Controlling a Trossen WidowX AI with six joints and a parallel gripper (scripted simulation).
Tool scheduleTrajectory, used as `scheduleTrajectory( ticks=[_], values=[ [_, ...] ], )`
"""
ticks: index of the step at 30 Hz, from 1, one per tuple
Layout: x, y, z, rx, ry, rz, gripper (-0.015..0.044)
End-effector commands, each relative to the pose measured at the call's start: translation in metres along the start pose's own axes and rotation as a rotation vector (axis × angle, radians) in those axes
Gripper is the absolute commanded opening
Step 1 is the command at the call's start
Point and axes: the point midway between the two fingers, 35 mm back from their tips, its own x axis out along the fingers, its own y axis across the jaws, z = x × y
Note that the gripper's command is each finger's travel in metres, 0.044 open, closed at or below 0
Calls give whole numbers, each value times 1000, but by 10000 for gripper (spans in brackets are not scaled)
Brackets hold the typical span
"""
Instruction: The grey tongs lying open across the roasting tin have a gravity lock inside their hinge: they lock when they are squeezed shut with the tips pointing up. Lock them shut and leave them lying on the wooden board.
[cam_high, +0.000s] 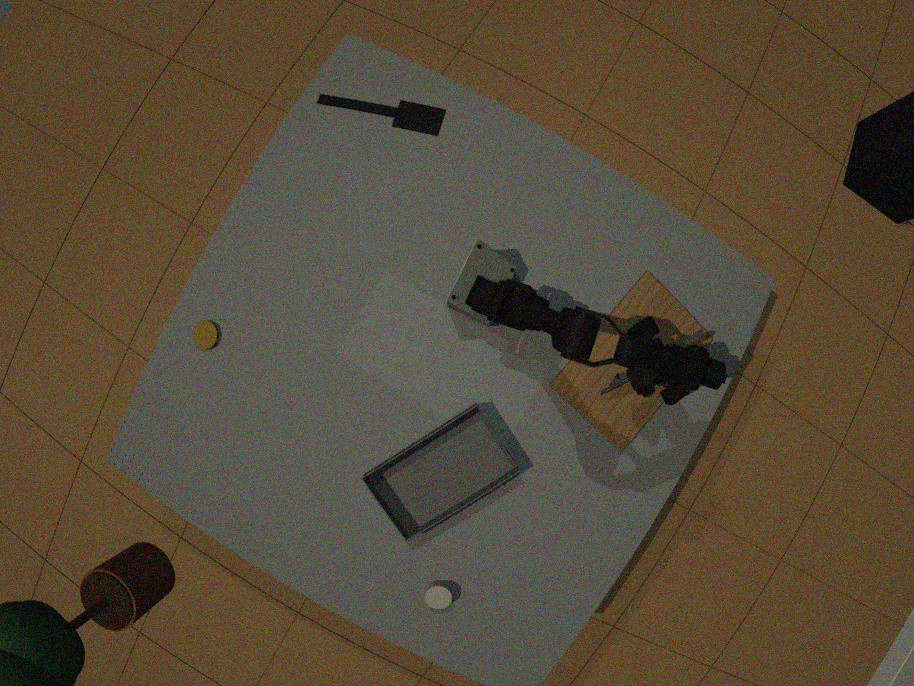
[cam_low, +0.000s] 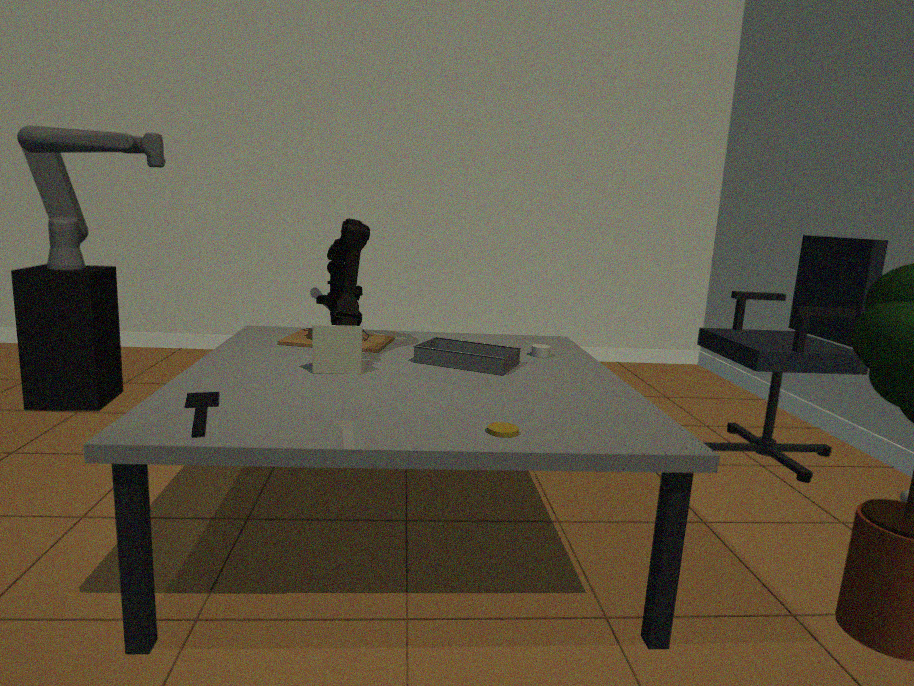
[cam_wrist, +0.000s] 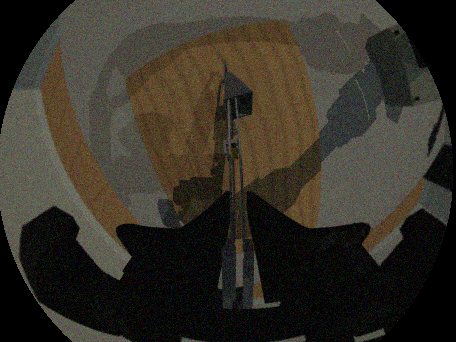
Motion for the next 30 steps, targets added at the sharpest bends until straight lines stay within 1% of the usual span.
scheduleTrajectory(
  ticks=[1, 16, 21, 30],
  values=[
    [6, -1, 0, -5, 2, -2, -150],
    [30, -2, 4, -4, 3, -3, -150],
    [31, -2, 4, -4, 3, -3, -150],
    [30, -2, 5, 1, -2, -2, 86]
  ],
)
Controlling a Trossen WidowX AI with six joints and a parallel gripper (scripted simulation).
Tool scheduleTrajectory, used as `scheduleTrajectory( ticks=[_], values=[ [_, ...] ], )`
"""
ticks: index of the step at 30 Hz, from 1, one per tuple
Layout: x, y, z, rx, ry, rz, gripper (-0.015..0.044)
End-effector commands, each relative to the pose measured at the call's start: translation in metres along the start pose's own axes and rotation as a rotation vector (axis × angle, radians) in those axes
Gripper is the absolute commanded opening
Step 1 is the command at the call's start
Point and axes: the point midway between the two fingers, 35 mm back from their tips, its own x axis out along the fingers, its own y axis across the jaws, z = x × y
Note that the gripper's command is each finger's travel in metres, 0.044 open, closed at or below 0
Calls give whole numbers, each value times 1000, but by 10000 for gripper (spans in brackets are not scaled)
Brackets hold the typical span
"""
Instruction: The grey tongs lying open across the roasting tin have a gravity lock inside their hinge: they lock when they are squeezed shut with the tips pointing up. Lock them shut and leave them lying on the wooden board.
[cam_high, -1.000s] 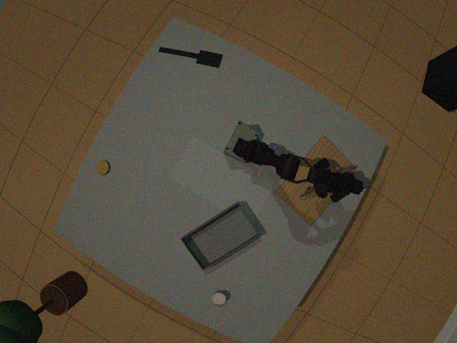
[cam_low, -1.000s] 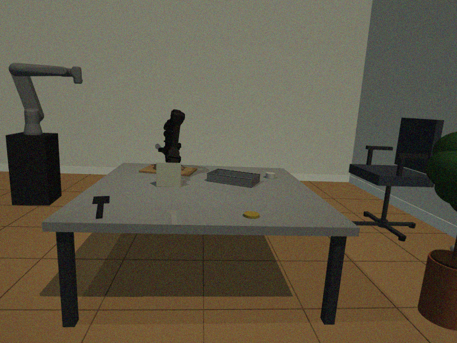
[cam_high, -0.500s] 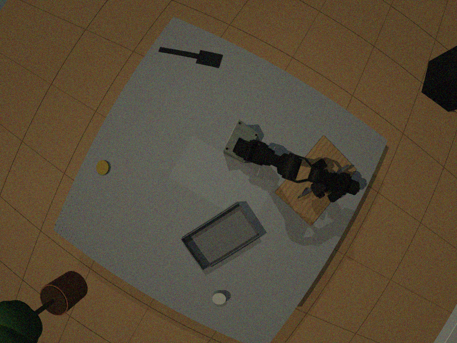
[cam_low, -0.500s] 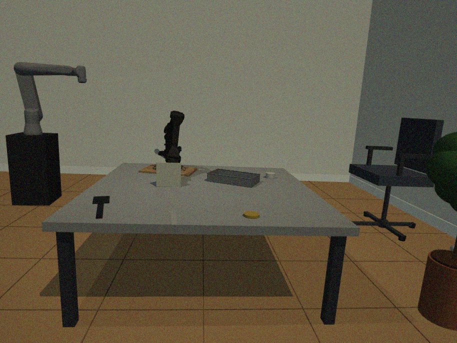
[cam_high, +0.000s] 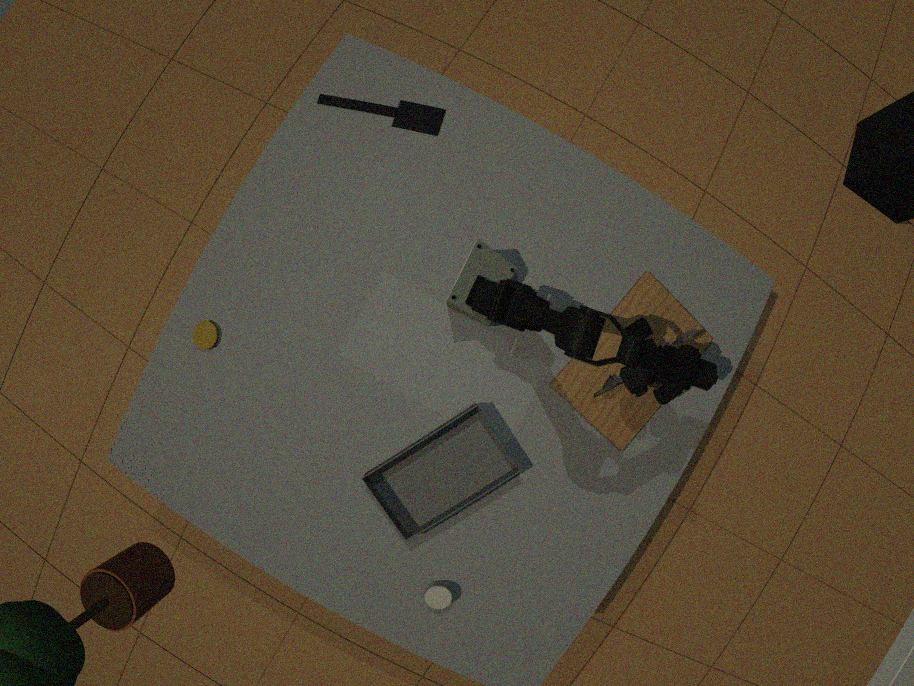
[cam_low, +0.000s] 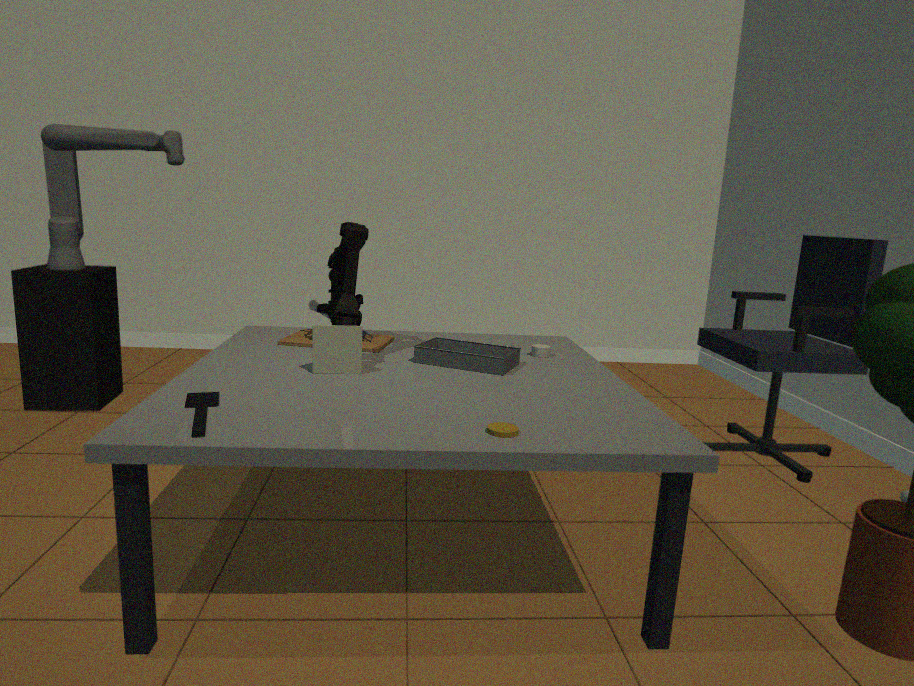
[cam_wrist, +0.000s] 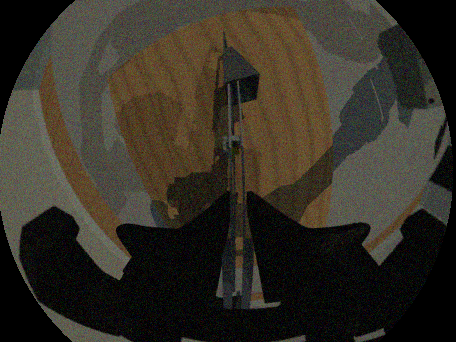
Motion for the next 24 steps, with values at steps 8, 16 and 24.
scheduleTrajectory(
  ticks=[8, 16, 24],
  values=[
    [0, 0, 0, 0, 0, 0, 296],
    [0, 0, 2, -2, -3, -2, 440],
    [-20, 6, 65, -41, -70, -71, 440]
  ],
)
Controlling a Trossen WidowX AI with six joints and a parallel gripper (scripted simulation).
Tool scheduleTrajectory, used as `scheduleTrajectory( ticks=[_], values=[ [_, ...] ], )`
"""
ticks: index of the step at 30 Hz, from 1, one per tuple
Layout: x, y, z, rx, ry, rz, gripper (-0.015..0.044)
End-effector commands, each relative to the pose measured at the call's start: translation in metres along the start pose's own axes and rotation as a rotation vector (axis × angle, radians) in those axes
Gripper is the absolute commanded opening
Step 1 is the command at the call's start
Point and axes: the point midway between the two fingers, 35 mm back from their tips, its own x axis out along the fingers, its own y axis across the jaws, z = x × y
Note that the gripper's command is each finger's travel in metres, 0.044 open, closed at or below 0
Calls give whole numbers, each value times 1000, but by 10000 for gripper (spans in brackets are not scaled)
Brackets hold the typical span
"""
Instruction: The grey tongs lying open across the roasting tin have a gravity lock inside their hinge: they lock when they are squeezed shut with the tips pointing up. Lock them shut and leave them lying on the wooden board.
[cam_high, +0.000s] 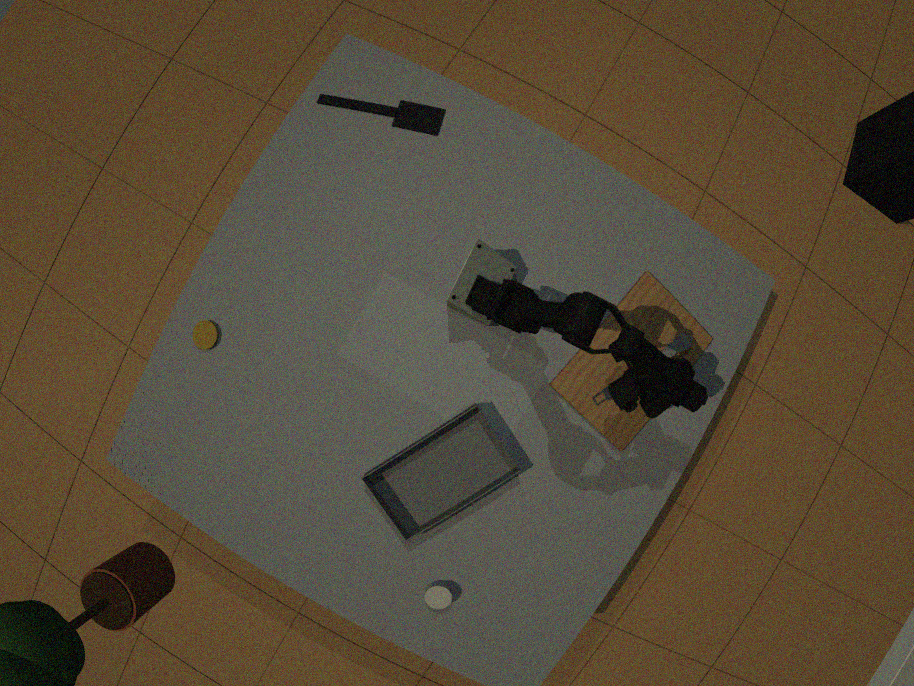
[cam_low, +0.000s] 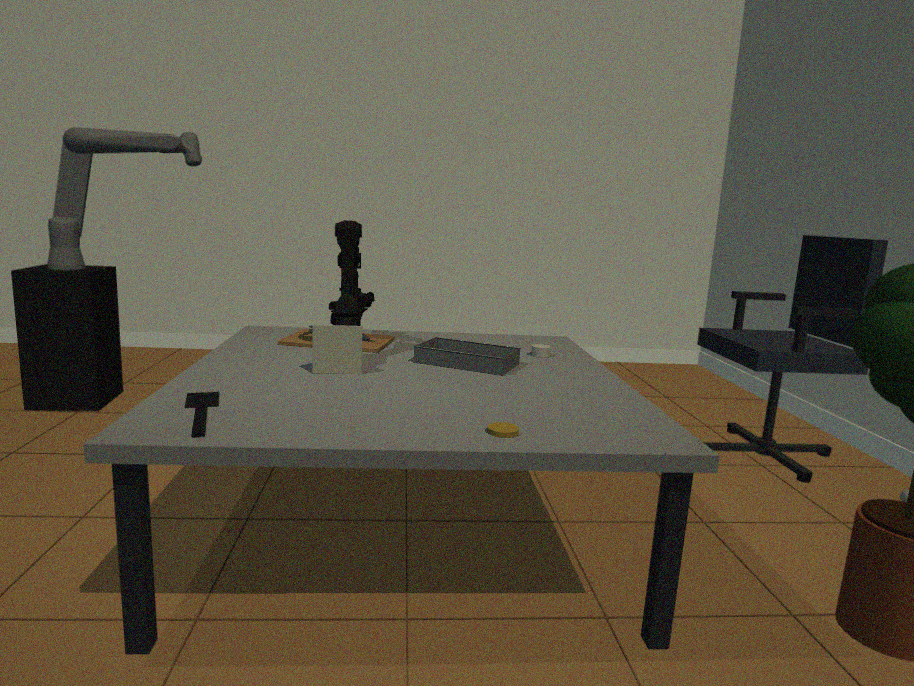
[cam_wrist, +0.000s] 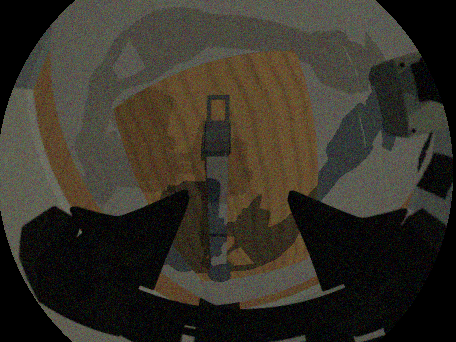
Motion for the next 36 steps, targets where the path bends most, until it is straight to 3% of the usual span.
scheduleTrajectory(
  ticks=[1, 15, 24, 31, 36],
  values=[
    [-13, -2, 31, -14, -20, -29, 440],
    [-70, -36, 101, -4, 8, -53, 440],
    [-93, -50, 105, 14, 38, 39, 440],
    [-129, -48, 97, 24, -150, 110, 440],
    [-131, -48, 96, 26, -159, 115, 440]
  ],
)
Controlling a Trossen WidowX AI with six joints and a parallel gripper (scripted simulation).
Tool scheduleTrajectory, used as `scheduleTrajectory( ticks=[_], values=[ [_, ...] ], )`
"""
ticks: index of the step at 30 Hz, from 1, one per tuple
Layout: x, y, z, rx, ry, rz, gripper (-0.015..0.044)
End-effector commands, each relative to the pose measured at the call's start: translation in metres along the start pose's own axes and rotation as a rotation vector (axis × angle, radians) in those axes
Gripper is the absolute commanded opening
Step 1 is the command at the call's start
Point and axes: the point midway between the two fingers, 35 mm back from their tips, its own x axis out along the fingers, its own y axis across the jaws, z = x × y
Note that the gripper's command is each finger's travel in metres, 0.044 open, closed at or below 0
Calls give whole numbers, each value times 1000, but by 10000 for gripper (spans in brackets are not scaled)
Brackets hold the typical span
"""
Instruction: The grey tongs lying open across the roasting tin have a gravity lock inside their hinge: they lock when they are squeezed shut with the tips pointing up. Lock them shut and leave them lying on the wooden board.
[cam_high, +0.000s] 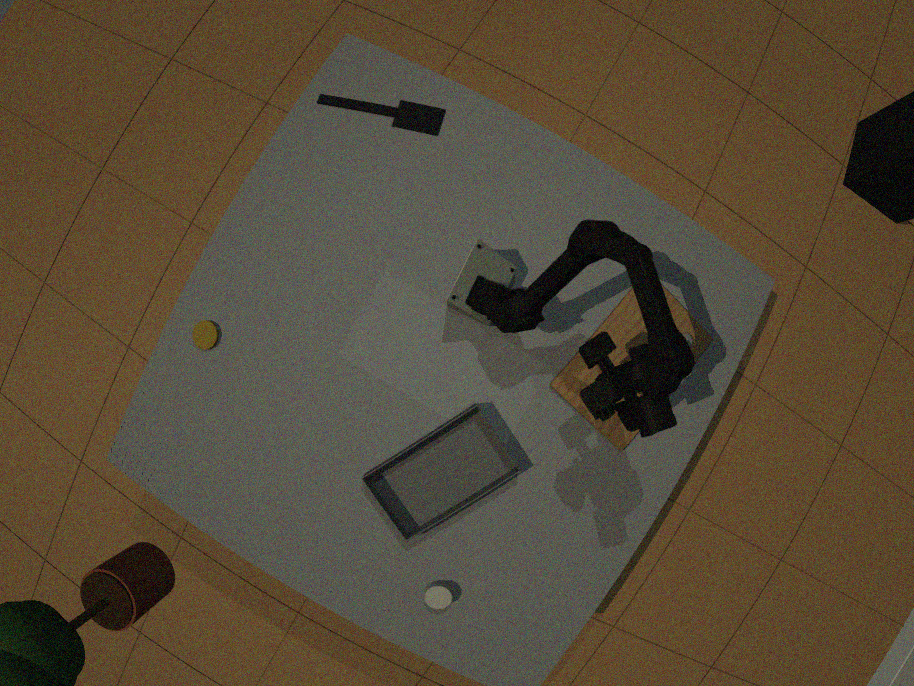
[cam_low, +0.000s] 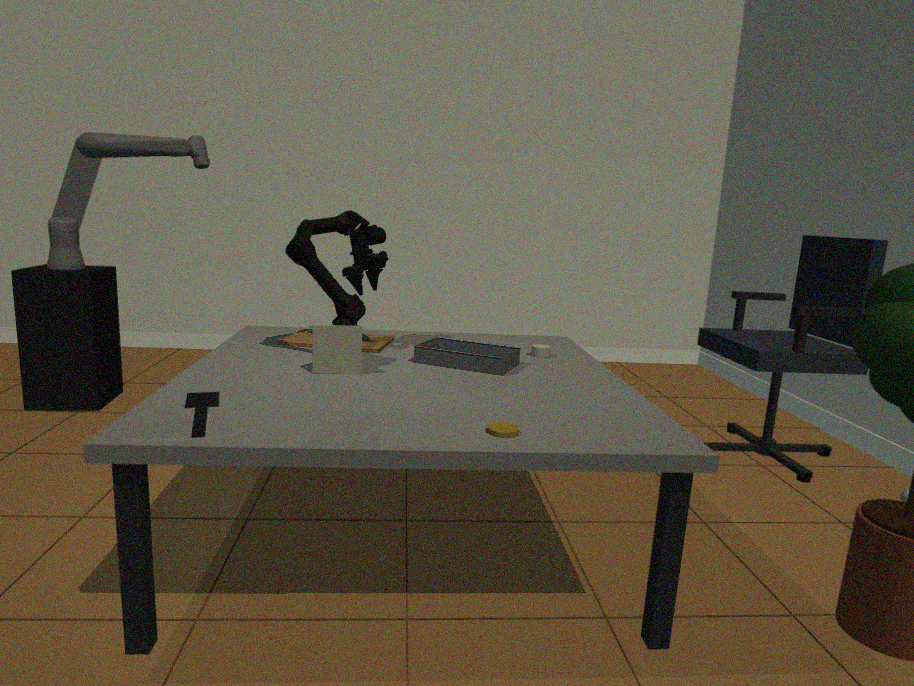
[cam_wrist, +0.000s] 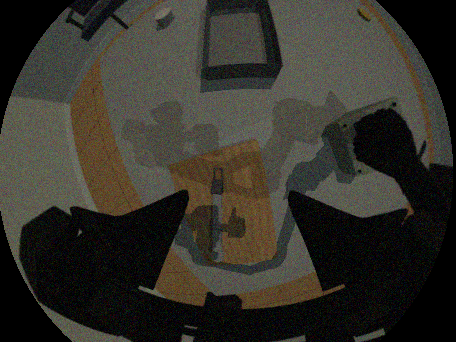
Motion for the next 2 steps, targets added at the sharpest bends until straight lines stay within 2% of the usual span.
scheduleTrajectory(
  ticks=[1, 2],
  values=[
    [-2, 0, 1, 13, -17, -1, 440],
    [-2, 0, 1, 13, -17, -1, 440]
  ],
)
